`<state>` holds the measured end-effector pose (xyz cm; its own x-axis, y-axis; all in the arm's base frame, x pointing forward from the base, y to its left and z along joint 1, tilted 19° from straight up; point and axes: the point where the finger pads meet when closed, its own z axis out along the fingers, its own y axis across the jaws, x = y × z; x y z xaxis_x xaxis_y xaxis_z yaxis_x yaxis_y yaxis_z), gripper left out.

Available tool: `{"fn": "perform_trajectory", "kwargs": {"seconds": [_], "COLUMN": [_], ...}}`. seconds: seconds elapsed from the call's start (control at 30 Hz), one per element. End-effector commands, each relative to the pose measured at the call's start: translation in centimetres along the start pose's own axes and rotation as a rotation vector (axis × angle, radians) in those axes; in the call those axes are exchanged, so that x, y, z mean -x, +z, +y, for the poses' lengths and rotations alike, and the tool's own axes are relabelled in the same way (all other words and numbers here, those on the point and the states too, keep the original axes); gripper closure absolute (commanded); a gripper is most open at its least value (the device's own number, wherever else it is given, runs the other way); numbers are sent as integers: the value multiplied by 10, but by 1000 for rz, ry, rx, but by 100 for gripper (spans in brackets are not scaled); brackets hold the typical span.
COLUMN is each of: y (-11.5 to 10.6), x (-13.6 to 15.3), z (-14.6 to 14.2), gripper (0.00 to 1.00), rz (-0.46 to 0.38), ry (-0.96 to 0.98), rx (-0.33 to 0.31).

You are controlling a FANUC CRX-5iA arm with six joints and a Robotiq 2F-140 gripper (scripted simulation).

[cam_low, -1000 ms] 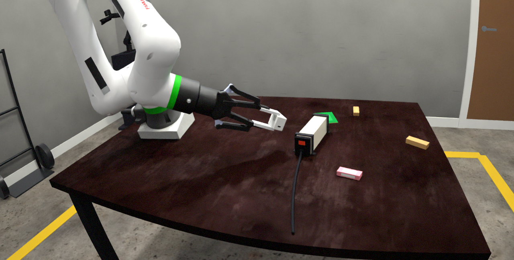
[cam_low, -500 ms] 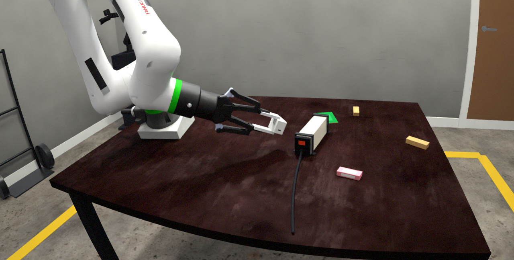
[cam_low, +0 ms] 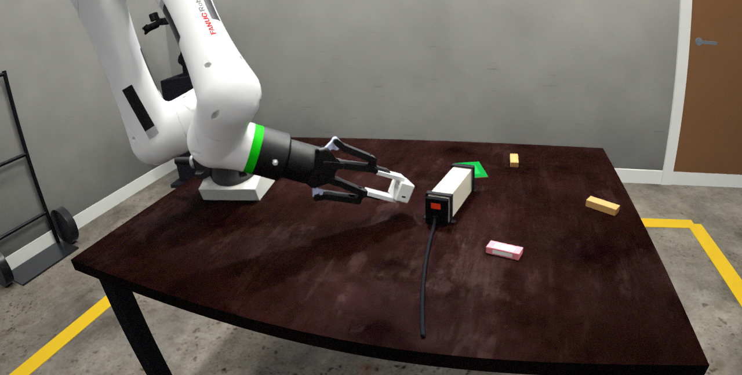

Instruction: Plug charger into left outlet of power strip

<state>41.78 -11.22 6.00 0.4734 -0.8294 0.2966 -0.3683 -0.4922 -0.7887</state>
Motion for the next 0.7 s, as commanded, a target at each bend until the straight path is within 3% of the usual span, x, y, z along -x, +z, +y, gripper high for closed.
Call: {"fn": "perform_trajectory", "kwargs": {"seconds": [0.0, 0.67], "y": [3, 13], "x": [0, 0], "z": [5, 26], "gripper": [90, 90], "rz": [0, 0], "ry": [-1, -1], "rx": [-2, -2]}}
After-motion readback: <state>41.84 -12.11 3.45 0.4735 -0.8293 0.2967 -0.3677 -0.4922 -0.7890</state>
